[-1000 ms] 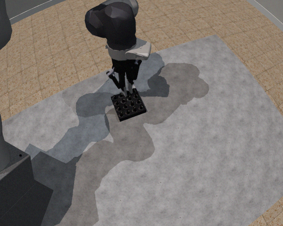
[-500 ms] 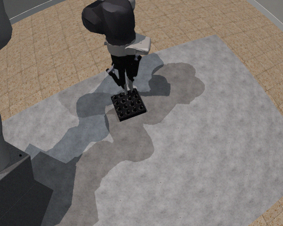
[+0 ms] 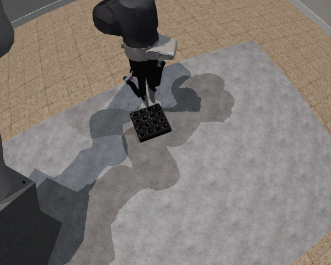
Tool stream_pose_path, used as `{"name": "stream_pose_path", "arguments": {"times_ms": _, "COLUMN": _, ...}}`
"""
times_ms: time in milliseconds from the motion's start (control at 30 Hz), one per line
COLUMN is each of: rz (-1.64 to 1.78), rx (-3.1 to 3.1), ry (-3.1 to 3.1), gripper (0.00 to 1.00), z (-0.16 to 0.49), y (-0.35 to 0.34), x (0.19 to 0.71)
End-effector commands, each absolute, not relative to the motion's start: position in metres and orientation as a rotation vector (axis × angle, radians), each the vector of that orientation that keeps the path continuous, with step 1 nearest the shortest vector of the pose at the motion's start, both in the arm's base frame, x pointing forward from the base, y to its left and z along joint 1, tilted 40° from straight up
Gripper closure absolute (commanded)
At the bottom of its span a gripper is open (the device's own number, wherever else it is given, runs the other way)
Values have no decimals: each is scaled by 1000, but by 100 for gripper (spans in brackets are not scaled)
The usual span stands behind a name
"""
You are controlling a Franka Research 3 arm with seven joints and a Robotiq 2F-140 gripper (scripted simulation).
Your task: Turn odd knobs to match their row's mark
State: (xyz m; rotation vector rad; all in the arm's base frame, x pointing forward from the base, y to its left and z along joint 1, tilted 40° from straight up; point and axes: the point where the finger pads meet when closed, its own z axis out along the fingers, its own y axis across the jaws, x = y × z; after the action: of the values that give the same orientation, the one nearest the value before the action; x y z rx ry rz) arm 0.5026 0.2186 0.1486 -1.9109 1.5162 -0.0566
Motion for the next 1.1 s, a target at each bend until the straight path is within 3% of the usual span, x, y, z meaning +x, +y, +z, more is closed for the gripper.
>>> {"name": "stream_pose_path", "arguments": {"times_ms": 0, "rz": -31, "rx": -1892, "ry": 1541, "gripper": 88, "z": 149, "y": 220, "x": 501}}
{"name": "stream_pose_path", "arguments": {"times_ms": 1067, "rz": 213, "rx": -1412, "ry": 2008, "gripper": 88, "z": 133, "y": 195, "x": 488}}
